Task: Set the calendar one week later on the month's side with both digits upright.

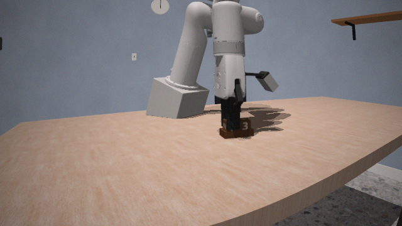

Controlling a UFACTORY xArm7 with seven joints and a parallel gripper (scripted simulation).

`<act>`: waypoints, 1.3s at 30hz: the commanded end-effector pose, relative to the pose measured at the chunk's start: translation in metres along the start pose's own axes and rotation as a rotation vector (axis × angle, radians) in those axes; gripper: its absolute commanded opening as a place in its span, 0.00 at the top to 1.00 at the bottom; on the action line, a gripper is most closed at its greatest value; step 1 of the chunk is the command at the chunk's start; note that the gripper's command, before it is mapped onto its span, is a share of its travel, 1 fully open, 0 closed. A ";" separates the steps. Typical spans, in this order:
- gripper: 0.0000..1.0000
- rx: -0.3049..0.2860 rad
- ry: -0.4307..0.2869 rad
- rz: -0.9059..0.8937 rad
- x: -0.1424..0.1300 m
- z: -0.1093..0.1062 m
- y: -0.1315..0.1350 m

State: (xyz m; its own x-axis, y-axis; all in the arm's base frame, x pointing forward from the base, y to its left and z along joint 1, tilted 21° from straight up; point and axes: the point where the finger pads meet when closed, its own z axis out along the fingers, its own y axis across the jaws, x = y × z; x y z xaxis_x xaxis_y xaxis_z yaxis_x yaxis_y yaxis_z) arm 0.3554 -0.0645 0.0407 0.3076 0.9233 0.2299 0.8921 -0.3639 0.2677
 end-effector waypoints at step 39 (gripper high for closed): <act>0.57 -0.003 0.000 0.000 0.000 -0.001 0.001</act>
State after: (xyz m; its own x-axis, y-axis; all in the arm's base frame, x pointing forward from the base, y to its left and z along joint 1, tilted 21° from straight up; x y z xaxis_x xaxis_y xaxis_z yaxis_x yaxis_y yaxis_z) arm 0.3554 -0.0645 0.0407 0.3076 0.9233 0.2299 0.8921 -0.3639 0.2678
